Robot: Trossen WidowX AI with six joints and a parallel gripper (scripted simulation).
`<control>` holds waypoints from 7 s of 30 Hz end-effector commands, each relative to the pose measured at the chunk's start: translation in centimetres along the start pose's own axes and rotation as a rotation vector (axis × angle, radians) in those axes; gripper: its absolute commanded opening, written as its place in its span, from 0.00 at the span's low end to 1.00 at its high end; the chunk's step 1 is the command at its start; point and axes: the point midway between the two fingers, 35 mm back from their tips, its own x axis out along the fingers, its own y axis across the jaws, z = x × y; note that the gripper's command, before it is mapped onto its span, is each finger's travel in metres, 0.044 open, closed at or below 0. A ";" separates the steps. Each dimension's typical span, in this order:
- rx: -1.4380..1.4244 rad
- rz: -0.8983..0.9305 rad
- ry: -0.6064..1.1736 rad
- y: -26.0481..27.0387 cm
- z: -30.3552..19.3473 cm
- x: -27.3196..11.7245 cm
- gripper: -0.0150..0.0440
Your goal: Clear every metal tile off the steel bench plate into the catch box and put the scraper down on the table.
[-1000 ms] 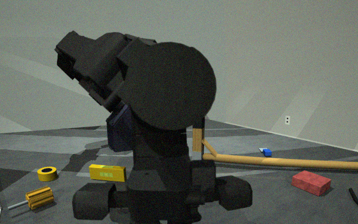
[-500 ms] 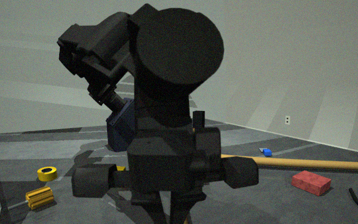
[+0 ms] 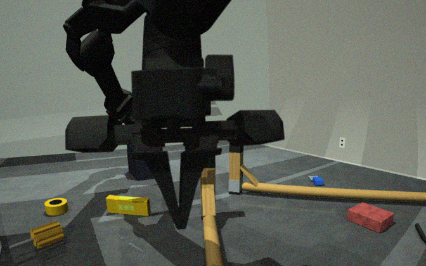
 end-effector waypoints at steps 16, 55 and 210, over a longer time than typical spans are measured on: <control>-0.080 0.004 0.028 -1.9 -2.0 -6.3 0.25; -0.081 0.007 0.030 -1.7 -3.6 3.5 0.25; -0.093 0.006 0.022 3.2 -1.4 -2.4 0.25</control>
